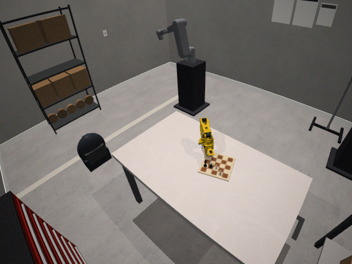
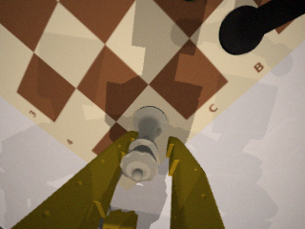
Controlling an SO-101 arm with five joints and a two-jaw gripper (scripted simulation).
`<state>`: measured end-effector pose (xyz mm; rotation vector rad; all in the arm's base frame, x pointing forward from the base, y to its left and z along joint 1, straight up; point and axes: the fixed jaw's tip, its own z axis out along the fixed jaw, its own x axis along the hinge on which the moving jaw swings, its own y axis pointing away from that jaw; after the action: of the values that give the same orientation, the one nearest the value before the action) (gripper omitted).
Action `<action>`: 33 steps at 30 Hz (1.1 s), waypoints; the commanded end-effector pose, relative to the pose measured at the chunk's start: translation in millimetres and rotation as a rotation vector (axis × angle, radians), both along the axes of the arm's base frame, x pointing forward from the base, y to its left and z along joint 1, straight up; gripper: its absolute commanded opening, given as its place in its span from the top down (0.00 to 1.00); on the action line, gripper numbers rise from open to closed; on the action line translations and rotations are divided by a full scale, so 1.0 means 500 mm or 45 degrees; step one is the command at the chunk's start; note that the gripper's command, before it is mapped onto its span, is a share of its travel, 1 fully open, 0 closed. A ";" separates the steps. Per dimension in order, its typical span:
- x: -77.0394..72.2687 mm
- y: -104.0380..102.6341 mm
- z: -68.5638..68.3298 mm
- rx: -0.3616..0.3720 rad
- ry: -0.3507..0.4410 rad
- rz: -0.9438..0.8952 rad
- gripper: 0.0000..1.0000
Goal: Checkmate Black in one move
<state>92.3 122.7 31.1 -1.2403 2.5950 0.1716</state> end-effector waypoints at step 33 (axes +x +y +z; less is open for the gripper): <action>-0.010 0.006 0.012 0.000 0.014 0.013 0.88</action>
<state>87.9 124.0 32.3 -1.2576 2.6042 0.1722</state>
